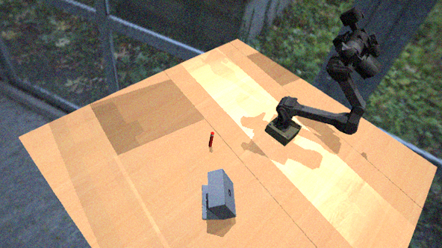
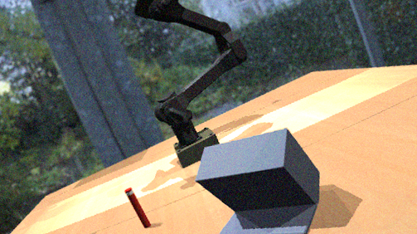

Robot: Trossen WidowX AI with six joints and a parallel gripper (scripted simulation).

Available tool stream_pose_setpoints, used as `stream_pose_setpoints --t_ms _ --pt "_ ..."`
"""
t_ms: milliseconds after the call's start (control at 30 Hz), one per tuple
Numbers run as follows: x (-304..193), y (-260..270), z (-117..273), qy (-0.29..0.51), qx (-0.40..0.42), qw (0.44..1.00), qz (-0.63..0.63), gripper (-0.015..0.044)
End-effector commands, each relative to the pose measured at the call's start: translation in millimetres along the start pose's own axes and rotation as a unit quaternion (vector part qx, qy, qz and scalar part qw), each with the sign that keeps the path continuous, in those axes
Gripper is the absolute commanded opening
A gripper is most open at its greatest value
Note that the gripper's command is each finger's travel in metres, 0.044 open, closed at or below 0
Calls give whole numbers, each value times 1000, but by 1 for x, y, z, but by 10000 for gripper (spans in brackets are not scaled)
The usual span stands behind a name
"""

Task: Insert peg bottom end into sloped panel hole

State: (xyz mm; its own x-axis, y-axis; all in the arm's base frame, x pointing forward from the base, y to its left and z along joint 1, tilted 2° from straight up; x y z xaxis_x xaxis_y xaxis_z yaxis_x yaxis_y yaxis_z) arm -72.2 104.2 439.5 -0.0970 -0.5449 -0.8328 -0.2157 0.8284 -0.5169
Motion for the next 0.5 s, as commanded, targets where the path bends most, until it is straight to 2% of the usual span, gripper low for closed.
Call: stream_pose_setpoints --t_ms 0,33,467 --pt "0 -1 0 0 -1 1000 4 426" --pt "0 -4 -1 2 -4 1000 14 440" --pt "7 -76 -5 55 -100 955 275 440"
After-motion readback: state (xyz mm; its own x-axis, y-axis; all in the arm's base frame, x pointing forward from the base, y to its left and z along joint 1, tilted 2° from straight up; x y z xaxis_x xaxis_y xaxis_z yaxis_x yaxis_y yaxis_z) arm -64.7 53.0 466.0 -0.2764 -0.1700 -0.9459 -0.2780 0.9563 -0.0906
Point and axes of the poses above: the point midway between the two fingers, 35 mm back from their tips, its own z axis back along the fingers, its own y axis across the jaws, x = y × z, the point moved 10 cm from there along z, back along the fingers, and after that the axes turned 9 degrees about z, right-handed, at the moved point
